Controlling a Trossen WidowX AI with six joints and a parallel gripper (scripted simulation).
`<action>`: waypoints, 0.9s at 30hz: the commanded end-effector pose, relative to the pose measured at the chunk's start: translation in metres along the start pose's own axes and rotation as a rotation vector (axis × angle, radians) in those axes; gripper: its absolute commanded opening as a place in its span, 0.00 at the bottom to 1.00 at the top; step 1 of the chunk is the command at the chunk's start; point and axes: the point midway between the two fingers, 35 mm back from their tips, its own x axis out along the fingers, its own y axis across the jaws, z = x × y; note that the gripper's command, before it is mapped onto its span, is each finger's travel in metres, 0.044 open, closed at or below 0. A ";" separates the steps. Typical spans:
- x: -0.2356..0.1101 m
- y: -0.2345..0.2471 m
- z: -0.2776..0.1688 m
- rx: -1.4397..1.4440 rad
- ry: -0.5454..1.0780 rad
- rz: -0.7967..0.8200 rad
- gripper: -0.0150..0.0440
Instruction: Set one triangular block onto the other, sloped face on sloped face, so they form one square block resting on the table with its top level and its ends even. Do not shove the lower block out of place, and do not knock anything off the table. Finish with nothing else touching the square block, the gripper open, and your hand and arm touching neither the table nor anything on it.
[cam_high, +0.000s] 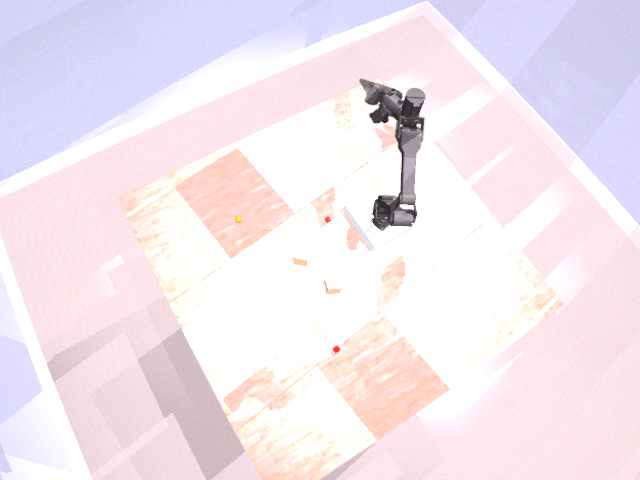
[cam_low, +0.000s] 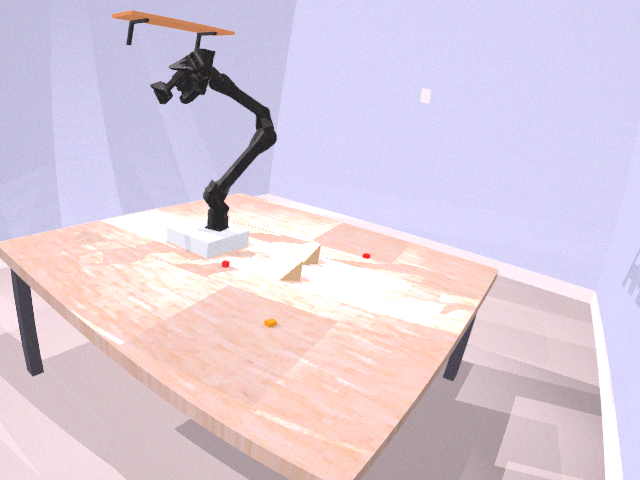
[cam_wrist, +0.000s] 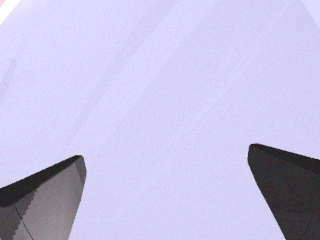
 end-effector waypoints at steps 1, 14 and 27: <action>0.002 0.000 0.001 0.011 -0.006 0.000 0.98; 0.098 -0.012 0.123 0.592 -0.517 0.130 1.00; 0.101 -0.059 0.299 0.725 -0.964 0.510 1.00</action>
